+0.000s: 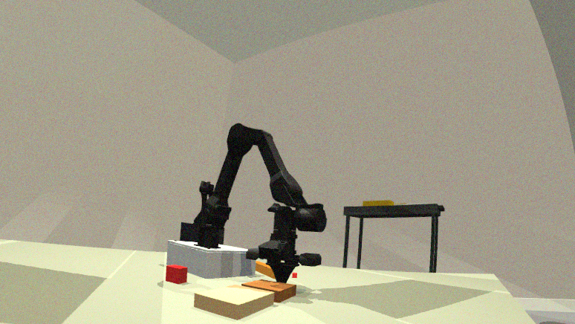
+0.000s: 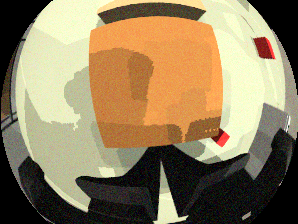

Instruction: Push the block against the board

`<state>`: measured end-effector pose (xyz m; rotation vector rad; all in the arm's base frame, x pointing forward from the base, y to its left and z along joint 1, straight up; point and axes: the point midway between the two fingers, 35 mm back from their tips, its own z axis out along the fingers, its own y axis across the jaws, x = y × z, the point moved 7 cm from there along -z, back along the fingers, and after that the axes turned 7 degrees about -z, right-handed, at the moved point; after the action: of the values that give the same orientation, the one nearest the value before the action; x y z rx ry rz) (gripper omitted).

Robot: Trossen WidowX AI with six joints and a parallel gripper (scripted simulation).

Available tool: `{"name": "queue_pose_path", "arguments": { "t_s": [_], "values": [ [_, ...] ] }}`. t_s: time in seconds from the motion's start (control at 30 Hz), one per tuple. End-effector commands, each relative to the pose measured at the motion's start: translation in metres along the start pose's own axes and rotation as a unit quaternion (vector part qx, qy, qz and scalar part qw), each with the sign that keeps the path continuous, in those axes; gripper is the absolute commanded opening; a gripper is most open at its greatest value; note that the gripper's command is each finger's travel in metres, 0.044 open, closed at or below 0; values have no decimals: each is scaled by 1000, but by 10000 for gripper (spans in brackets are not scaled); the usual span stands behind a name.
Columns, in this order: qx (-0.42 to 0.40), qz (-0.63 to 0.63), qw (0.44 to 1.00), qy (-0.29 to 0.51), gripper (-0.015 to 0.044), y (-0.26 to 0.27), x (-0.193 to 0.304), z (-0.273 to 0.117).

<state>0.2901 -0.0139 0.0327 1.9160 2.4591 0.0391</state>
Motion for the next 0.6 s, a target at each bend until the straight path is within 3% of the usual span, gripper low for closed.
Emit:
{"name": "queue_pose_path", "arguments": {
  "t_s": [0.0,0.57],
  "values": [
    [3,-1,1000,-3,0,-1,-9,1],
    [3,-1,1000,-4,0,-3,-25,1]
  ]
}}
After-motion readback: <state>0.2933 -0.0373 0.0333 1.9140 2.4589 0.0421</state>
